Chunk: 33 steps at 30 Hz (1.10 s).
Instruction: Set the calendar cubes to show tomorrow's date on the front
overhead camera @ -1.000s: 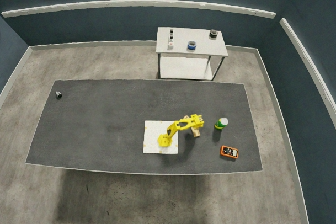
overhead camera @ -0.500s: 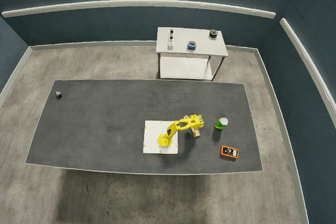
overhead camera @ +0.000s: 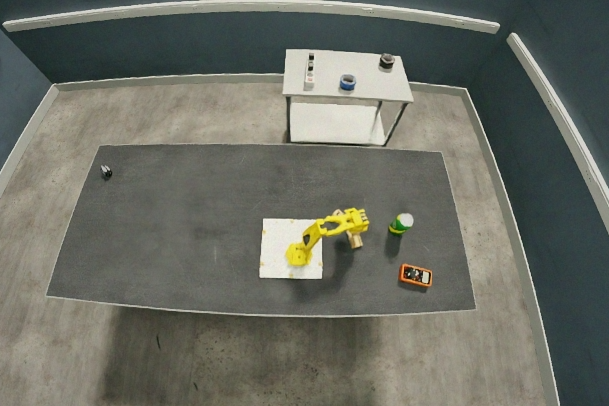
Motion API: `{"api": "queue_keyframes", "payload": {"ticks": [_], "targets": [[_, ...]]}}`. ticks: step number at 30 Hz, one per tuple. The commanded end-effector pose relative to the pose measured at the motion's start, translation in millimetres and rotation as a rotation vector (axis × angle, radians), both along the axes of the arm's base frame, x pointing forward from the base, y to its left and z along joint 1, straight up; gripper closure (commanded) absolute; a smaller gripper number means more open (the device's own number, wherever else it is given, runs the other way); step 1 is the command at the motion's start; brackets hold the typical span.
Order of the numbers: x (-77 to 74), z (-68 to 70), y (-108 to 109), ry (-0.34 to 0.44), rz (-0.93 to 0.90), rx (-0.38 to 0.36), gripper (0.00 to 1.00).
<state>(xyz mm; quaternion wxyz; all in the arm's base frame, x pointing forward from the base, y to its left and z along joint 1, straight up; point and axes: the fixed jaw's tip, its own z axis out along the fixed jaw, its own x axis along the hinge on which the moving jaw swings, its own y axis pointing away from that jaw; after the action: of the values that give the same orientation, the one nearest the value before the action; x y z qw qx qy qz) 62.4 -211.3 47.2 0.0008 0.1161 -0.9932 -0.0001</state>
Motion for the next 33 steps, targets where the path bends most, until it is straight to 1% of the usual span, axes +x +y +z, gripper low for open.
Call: {"api": "queue_keyframes", "payload": {"ticks": [1,11,19,28,33], "targets": [[-1.8,-5.6,2,0.003,0.004,0.016,1.00],[-1.8,-7.2,2,0.003,0.004,0.016,1.00],[-1.9,-12.1,2,0.003,0.004,0.016,1.00],[-1.9,-13.2,2,0.003,0.004,0.016,1.00],[-1.9,-16.2,2,0.003,0.004,0.016,1.00]]}}
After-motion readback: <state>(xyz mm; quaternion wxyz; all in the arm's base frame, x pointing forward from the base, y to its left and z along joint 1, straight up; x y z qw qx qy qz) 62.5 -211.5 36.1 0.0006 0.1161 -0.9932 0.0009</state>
